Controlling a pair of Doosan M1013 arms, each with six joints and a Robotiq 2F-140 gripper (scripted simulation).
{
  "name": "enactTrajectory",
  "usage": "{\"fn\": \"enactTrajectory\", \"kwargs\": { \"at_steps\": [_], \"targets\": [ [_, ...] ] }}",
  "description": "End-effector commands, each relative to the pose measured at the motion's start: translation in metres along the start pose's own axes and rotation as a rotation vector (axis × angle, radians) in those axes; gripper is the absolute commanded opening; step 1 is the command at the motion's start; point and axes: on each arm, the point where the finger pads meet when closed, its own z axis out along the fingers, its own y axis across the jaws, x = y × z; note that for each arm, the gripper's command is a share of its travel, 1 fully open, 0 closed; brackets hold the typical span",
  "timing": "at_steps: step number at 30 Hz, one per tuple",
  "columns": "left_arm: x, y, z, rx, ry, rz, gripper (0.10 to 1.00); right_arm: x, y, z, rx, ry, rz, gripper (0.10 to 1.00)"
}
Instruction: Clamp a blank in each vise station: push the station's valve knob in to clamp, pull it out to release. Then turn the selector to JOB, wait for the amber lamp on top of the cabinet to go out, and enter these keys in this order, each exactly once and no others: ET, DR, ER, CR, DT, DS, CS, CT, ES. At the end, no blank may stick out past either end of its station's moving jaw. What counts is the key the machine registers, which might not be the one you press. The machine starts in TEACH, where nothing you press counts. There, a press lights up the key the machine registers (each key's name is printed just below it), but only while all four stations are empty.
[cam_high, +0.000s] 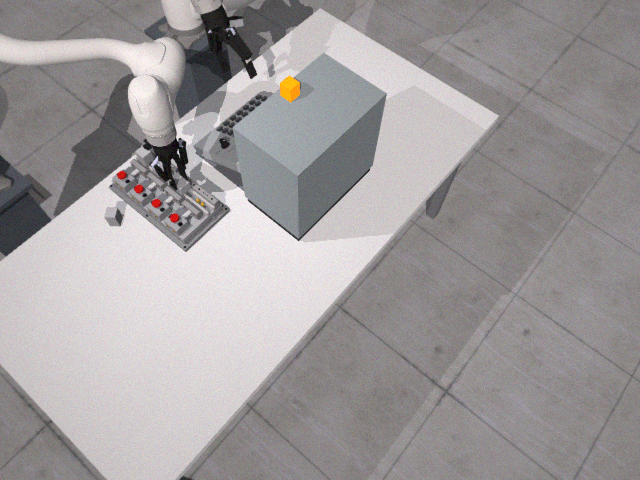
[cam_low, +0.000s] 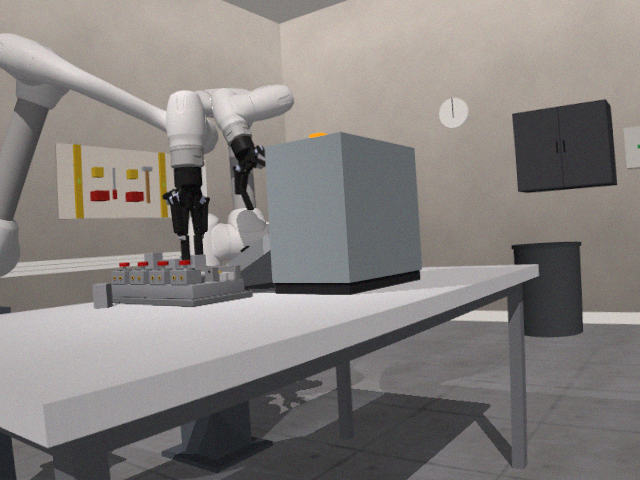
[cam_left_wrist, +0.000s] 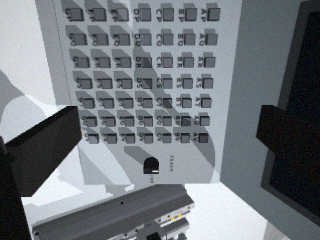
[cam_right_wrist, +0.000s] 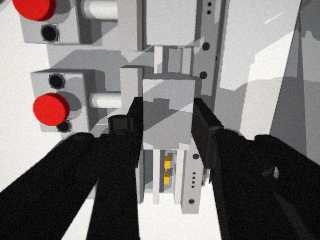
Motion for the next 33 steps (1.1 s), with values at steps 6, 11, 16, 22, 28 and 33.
{"fn": "enactTrajectory", "kwargs": {
  "at_steps": [6,11,16,22,28,33],
  "targets": [
    [-0.0001,0.0005,-0.0005,-0.001,0.000,0.000,1.000,-0.0004,0.0004,0.0004,-0.001,-0.001,0.000,0.099],
    [-0.0001,0.0005,-0.0005,-0.001,0.000,0.000,1.000,-0.0004,0.0004,0.0017,-0.001,-0.001,0.000,0.099],
    [-0.0001,0.0005,-0.0005,-0.001,0.000,0.000,1.000,-0.0004,0.0004,0.0031,-0.001,-0.001,0.000,0.099],
    [-0.0001,0.0005,-0.0005,-0.001,0.000,0.000,1.000,-0.0004,0.0004,0.0046,-0.001,-0.001,0.000,0.099],
    [-0.0001,0.0005,-0.0005,-0.001,0.000,0.000,1.000,-0.0004,0.0004,0.0061,-0.001,-0.001,0.000,0.099],
    [-0.0001,0.0005,-0.0005,-0.001,0.000,0.000,1.000,-0.0004,0.0004,0.0062,-0.001,-0.001,0.000,0.099]
  ]
}}
